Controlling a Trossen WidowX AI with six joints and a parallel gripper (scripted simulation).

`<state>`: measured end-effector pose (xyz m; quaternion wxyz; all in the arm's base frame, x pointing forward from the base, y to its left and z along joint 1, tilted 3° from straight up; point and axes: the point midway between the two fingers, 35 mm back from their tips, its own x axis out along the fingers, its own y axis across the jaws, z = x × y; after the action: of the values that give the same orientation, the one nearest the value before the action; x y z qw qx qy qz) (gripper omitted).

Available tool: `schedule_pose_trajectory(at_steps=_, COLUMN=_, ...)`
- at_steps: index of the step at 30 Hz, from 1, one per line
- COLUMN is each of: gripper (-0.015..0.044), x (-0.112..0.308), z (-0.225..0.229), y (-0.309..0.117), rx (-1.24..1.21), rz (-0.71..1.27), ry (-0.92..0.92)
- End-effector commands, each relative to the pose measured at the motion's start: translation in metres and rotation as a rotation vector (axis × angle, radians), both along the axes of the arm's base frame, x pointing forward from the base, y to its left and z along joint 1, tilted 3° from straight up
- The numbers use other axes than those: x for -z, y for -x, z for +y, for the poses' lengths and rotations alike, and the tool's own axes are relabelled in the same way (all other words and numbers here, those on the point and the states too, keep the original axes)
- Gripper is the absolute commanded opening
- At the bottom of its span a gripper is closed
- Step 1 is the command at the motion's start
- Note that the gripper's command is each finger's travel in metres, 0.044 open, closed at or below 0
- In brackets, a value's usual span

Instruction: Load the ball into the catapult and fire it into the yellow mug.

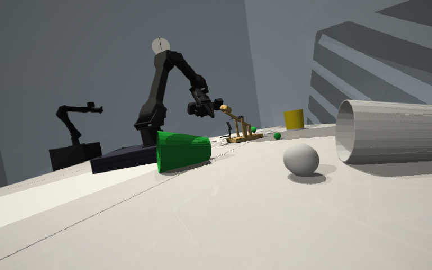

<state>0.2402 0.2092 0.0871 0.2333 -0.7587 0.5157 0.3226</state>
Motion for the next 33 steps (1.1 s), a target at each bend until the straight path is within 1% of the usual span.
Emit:
schedule_pose_trajectory(at_steps=1, gripper=0.0079, x=0.005, z=-0.001, y=-0.005, rx=0.034, rz=-0.008, ry=-0.02)
schedule_pose_trajectory(at_steps=15, gripper=0.044, x=0.006, z=0.005, y=-0.054, rx=0.316, rz=-0.15, ry=-0.31)
schedule_pose_trajectory(at_steps=33, gripper=0.044, x=-0.014, z=0.012, y=-0.136, rx=0.685, rz=-0.35, ry=-0.732)
